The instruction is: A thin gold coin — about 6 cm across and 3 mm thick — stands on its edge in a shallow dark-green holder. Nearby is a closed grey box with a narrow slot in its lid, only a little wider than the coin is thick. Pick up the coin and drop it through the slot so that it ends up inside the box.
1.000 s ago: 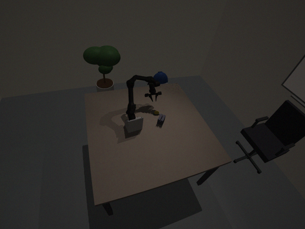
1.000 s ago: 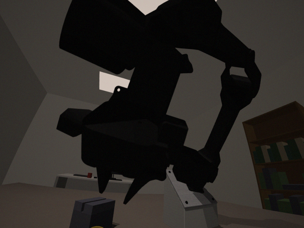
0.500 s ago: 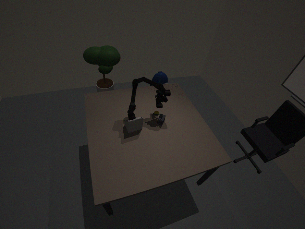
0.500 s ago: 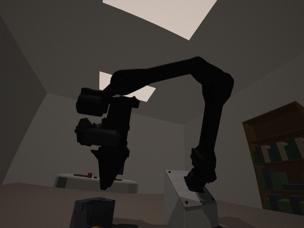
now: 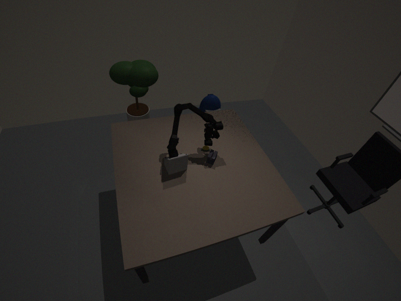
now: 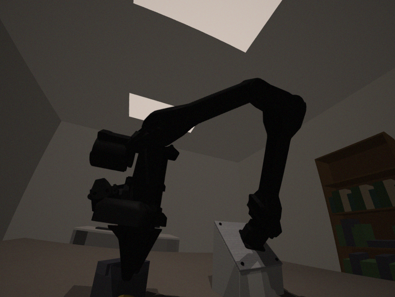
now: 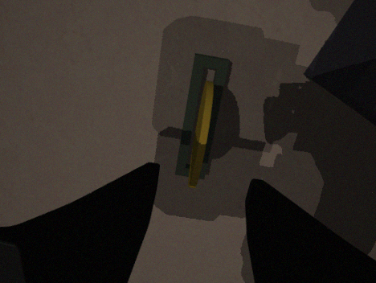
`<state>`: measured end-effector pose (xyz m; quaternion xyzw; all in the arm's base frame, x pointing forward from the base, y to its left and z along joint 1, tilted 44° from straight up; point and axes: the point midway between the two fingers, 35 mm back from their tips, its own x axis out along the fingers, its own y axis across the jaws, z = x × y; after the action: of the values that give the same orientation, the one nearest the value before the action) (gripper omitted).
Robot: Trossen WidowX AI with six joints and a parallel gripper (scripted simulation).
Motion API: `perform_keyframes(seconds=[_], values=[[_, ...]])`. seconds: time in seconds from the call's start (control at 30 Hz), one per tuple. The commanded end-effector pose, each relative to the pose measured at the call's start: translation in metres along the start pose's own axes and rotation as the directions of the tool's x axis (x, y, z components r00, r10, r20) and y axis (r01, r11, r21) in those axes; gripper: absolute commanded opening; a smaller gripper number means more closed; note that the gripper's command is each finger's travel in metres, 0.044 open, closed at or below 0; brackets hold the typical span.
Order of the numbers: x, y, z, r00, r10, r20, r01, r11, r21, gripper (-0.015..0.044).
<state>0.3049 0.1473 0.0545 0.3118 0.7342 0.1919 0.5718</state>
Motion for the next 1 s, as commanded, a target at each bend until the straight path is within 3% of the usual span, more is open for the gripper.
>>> perform_keyframes(seconds=[0.0, 0.97], values=[[0.008, 0.000, -0.001, 1.000, 0.004, -0.005, -0.004, 1.000, 0.007, 0.0161], [0.053, 0.001, 0.000, 1.000, 0.004, -0.005, -0.004, 1.000, 0.007, 0.0161]])
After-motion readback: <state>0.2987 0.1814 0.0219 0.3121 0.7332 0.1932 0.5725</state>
